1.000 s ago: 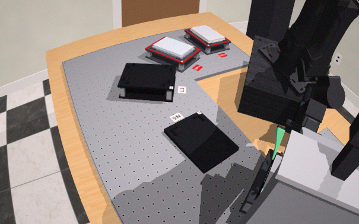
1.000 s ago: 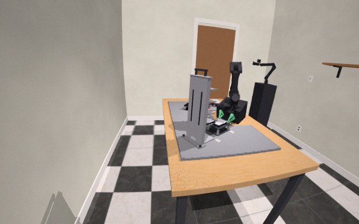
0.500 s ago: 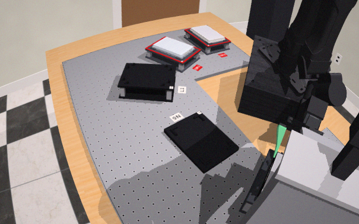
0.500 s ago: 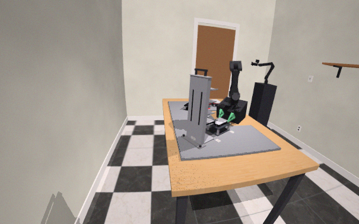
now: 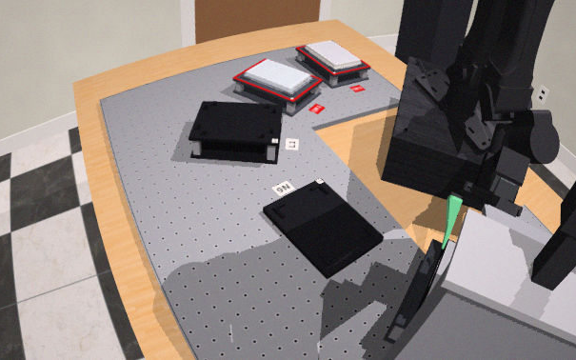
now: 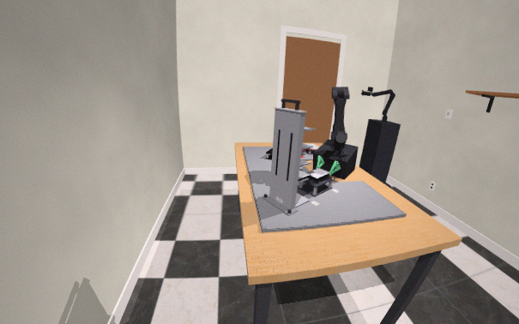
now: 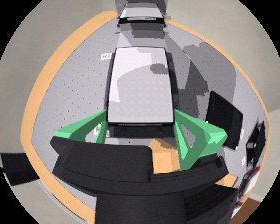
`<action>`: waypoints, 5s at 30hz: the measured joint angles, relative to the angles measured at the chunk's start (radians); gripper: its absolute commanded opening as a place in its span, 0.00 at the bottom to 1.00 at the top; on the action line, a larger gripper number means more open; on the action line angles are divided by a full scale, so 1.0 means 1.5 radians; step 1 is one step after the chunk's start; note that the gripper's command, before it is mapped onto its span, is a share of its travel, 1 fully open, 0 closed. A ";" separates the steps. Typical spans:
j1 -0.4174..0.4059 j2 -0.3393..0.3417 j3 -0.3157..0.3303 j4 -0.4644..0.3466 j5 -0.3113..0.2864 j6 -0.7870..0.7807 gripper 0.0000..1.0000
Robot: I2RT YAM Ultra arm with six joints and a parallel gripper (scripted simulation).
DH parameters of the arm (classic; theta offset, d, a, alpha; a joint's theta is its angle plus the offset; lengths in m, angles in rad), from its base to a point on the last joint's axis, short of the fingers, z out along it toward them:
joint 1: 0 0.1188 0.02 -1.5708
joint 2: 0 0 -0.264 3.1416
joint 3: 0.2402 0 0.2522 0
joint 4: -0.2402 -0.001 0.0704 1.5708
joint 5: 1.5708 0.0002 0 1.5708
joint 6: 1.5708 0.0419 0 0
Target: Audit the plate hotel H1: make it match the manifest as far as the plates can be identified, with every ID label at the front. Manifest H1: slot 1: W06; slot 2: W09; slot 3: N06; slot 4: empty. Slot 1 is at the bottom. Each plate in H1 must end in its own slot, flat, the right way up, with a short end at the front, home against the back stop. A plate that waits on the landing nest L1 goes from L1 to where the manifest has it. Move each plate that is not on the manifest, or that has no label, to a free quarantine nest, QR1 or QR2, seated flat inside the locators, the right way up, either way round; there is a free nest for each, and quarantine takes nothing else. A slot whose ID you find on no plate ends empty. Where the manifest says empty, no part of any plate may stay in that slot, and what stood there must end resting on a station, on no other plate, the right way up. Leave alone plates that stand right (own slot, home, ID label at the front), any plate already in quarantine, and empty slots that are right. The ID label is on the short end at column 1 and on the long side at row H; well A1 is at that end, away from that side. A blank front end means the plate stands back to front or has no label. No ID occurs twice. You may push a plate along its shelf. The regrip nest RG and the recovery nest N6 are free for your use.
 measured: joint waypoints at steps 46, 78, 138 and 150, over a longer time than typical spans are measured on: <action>0.018 -0.259 0.034 -0.305 0.012 0.012 0.86; 0.033 -0.390 0.084 -0.491 0.023 0.023 0.86; 0.063 -0.511 0.202 -0.749 0.044 0.044 0.86; 0.068 -0.519 0.220 -0.780 0.049 0.048 0.86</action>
